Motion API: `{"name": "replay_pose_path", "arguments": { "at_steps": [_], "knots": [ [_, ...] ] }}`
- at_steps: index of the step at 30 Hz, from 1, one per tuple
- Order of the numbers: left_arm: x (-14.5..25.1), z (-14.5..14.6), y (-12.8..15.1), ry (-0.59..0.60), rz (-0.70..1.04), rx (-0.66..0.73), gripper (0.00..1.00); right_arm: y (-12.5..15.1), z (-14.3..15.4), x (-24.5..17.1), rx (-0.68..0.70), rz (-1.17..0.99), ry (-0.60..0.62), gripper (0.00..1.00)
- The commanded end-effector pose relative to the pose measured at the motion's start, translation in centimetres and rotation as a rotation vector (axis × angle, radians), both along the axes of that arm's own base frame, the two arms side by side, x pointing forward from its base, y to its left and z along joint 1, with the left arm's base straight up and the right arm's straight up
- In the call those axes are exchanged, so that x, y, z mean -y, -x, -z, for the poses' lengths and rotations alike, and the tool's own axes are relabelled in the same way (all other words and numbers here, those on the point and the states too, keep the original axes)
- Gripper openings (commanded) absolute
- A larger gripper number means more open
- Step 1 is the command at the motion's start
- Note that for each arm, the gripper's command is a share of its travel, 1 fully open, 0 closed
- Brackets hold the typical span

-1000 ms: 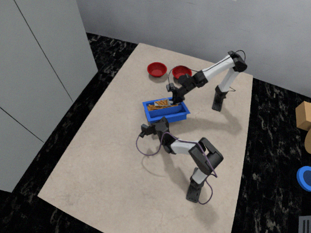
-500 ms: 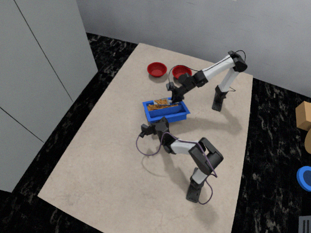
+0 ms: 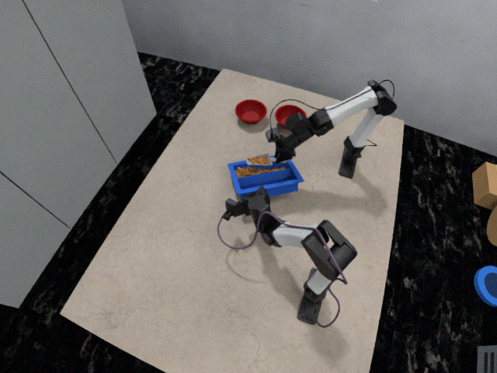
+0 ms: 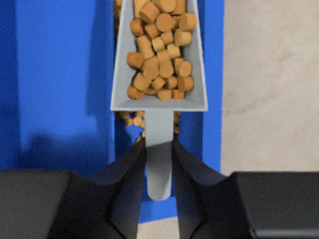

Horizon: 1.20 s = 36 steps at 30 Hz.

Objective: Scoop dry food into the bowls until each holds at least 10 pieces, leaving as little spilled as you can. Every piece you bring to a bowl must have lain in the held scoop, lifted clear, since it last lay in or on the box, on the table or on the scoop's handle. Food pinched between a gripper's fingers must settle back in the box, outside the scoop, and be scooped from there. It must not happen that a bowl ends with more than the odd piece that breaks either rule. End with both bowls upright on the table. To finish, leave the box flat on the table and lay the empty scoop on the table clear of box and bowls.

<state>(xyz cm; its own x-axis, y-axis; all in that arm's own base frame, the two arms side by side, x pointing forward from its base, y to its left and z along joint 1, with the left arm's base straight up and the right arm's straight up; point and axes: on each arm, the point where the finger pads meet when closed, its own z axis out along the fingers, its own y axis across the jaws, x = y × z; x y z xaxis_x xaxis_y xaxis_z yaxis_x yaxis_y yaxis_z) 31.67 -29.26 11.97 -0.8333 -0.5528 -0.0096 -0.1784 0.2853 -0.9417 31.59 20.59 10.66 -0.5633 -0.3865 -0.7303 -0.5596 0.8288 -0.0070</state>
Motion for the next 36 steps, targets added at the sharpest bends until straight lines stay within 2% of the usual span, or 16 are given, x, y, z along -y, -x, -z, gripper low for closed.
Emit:
{"name": "replay_pose_path", "arguments": {
  "at_steps": [1, 3, 5, 6, 8, 13, 14, 22, 25, 27, 30, 32, 33, 36],
  "knots": [
    [0.7, -4.6, -0.8, 0.052, 0.031, 0.143, 0.00, -0.4, -3.4, 0.1, 0.021, 0.015, -0.032, 0.00],
    [0.7, -4.6, -0.8, 0.052, 0.031, 0.143, 0.00, -1.0, -4.4, -0.5, 0.055, 0.010, -0.052, 0.00],
    [0.7, -4.6, -0.8, 0.052, 0.031, 0.143, 0.00, -1.0, -4.4, -0.5, 0.055, 0.010, -0.052, 0.00],
    [0.7, -4.6, -0.8, 0.052, 0.031, 0.143, 0.00, -0.6, -3.4, -0.4, 0.017, 0.004, -0.027, 0.00],
    [0.7, -4.6, -0.8, 0.052, 0.031, 0.143, 0.00, -0.4, -2.9, -0.4, 0.047, 0.009, -0.039, 0.00],
    [0.7, -4.6, -0.8, 0.052, 0.031, 0.143, 0.00, -0.7, -4.2, -0.8, 0.069, 0.010, -0.053, 0.00],
    [0.7, -4.6, -0.8, 0.052, 0.031, 0.143, 0.00, -0.4, -3.5, -0.7, 0.058, 0.010, -0.047, 0.00],
    [0.7, -4.6, -0.8, 0.052, 0.031, 0.143, 0.00, -0.9, -3.5, 2.1, 0.012, -0.012, -0.027, 0.00],
    [0.7, -4.6, -0.8, 0.052, 0.031, 0.143, 0.00, 0.4, -1.3, 4.1, -0.061, -0.011, -0.006, 0.00],
    [0.7, -4.6, -0.8, 0.052, 0.031, 0.143, 0.00, 0.0, -2.0, 5.1, -0.057, 0.003, -0.011, 0.00],
    [0.7, -4.6, -0.8, 0.052, 0.031, 0.143, 0.00, 0.6, -1.2, 7.0, -0.094, 0.016, -0.007, 0.00],
    [0.7, -4.6, -0.8, 0.052, 0.031, 0.143, 0.00, 0.4, -1.8, 8.0, -0.089, 0.031, -0.012, 0.00],
    [0.7, -4.6, -0.8, 0.052, 0.031, 0.143, 0.00, 1.0, -1.0, 8.7, -0.116, 0.038, -0.007, 0.00],
    [0.7, -4.6, -0.8, 0.052, 0.031, 0.143, 0.00, 1.0, -1.6, 10.3, -0.119, 0.056, -0.016, 0.00]
  ]
}}
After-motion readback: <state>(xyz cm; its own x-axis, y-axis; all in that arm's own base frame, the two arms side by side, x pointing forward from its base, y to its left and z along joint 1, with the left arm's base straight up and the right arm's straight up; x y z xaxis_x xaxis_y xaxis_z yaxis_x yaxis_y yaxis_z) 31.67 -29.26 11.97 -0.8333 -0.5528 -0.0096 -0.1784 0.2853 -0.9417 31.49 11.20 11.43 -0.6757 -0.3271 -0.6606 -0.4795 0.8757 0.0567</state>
